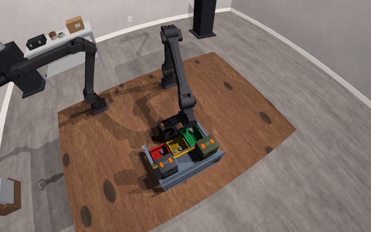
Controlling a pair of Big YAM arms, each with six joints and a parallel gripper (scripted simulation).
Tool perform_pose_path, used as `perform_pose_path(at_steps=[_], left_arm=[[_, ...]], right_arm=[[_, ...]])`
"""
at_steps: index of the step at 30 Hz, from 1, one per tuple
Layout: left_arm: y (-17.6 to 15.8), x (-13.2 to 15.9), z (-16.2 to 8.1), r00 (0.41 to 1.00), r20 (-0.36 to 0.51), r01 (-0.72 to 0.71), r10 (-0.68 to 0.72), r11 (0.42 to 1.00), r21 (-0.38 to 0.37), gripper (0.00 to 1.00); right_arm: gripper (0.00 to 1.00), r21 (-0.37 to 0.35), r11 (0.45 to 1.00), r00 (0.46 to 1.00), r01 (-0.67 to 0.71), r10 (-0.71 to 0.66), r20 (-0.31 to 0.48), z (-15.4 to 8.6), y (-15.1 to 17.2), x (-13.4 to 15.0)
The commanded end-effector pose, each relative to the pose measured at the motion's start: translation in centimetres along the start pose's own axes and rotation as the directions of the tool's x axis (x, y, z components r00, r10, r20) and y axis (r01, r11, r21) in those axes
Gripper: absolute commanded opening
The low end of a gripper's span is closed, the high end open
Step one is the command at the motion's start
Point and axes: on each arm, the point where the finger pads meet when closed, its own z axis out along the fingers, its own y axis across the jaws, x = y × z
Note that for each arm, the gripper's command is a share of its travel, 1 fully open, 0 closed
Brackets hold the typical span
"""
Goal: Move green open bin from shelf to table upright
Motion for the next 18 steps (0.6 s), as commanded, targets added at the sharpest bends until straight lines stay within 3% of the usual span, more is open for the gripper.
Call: perform_pose_path(at_steps=[1, 18], left_arm=[[0.7, -0.7, -1.7, 1.000, 0.012, 0.003, -0.002, 0.999, -0.054, 0.00], [-3.9, -0.7, -1.5, 1.000, 0.013, 0.003, -0.002, 0.999, -0.052, 0.00]], right_arm=[[1.00, 0.007, 1.000, 0.999, 0.008, -0.009, 0.053, -0.7, -0.5, -1.9], [1.00, 0.007, 1.000, 0.999, 0.008, -0.009, 0.053, -0.7, -0.5, -1.9]])
